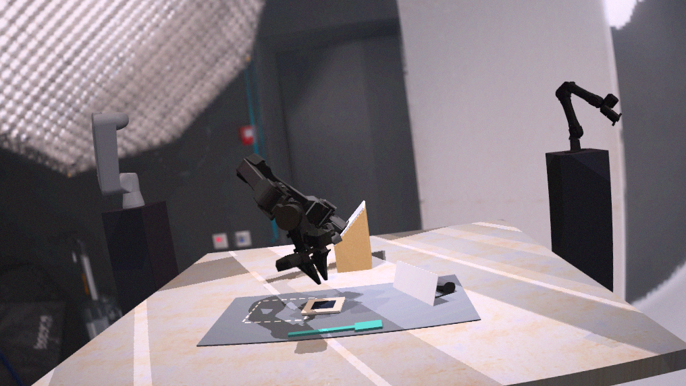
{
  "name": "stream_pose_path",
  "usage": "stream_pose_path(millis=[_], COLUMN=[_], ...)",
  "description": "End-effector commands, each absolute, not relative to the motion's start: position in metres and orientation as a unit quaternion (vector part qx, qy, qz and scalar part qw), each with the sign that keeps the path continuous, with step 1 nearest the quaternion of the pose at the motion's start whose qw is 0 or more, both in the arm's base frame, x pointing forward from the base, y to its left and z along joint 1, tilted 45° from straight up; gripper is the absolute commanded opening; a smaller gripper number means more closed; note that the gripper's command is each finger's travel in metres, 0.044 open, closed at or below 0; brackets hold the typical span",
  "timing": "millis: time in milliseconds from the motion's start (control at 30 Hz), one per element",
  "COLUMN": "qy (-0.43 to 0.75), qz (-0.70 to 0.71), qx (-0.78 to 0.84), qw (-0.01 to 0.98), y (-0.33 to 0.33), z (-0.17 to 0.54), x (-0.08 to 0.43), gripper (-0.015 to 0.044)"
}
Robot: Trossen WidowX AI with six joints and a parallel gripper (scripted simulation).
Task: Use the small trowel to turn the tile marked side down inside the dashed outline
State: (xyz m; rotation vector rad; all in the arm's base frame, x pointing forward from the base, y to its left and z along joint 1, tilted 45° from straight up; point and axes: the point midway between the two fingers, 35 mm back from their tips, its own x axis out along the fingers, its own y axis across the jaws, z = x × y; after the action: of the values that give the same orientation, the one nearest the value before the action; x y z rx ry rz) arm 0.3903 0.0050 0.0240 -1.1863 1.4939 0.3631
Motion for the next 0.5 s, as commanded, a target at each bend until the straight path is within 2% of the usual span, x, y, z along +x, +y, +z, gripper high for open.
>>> stream_pose_path(millis=[0,467], qy=[0.635,0.603], qz=[0.195,0.320], qx=[-0.537,-0.644], qw=[0.520,0.345], y=[0.030,0.112], z=[0.006,-0.046], x=[0.384,0.348], gripper=[0.0100,0.0100])
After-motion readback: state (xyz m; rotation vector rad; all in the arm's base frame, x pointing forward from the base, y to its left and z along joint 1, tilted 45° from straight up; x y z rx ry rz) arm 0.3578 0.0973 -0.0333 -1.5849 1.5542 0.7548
